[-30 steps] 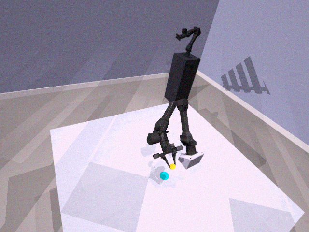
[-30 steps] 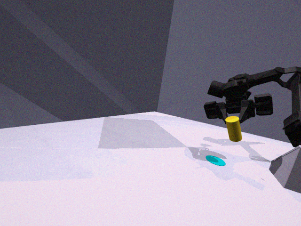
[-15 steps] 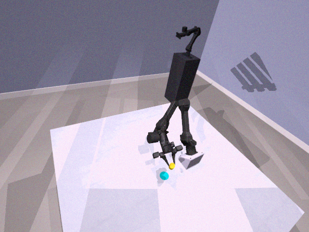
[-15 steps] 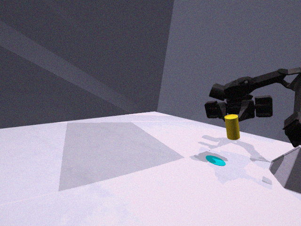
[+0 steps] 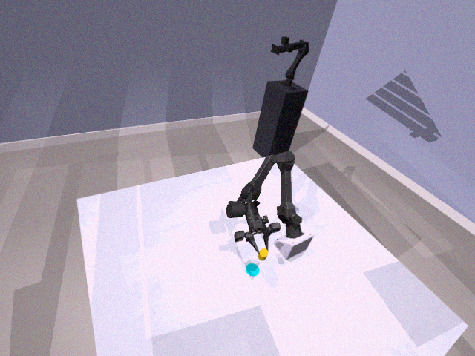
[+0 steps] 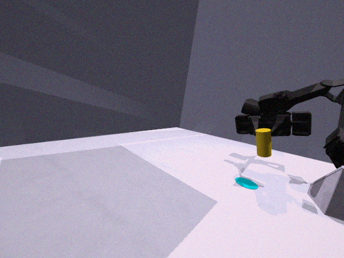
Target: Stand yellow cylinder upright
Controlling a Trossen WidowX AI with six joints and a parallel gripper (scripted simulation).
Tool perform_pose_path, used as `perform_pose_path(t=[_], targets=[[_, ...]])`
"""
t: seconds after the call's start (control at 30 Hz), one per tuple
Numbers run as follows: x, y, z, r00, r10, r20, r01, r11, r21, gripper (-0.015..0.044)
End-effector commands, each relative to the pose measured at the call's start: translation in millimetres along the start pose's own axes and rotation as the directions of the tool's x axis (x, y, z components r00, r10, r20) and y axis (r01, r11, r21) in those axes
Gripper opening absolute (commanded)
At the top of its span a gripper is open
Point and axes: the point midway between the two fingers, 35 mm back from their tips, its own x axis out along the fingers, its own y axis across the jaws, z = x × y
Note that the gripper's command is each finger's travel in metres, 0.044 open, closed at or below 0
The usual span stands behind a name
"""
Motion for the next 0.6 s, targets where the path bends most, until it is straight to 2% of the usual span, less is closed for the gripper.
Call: perform_pose_path(t=[0.0, 0.57], targets=[[-1.8, 0.1, 1.0, 1.000, -0.012, 0.029, 0.012, 1.000, -0.015, 0.0105], [-8.8, -1.5, 3.1, 0.989, -0.065, 0.136, 0.075, 0.994, -0.074, 0.0105]])
